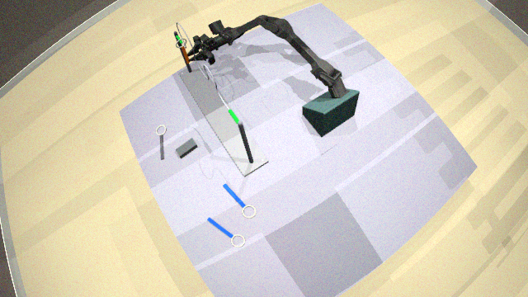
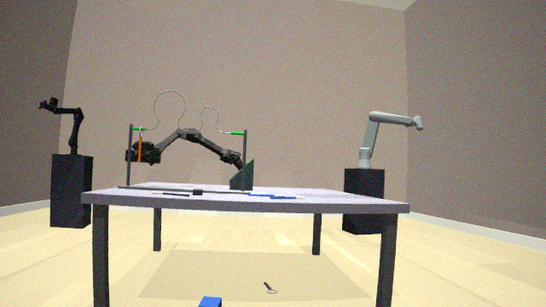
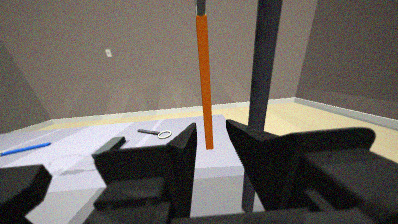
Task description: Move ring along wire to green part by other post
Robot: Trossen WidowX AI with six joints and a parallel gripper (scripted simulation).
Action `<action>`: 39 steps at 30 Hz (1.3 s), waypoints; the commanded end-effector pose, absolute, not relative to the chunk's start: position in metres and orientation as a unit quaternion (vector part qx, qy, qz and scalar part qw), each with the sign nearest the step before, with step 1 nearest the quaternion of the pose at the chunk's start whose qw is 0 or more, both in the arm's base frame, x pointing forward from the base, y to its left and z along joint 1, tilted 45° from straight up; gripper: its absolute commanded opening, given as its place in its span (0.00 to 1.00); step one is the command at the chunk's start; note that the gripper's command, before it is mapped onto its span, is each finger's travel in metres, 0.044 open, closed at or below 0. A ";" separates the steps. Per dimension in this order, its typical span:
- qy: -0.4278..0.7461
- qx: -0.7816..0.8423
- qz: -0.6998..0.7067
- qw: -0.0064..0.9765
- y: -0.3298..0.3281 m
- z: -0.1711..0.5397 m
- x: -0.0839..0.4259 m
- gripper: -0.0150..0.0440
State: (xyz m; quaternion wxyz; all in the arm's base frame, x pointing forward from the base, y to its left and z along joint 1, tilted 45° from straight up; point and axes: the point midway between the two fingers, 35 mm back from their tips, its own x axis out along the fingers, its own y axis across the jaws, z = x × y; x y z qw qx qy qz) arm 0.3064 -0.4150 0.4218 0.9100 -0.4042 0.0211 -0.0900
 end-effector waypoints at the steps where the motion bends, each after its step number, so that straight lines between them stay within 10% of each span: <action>1: 0.025 -0.400 -0.091 0.912 -0.420 0.416 0.313 0.53; 39: 0.024 -0.400 -0.091 0.912 -0.422 0.416 0.335 0.53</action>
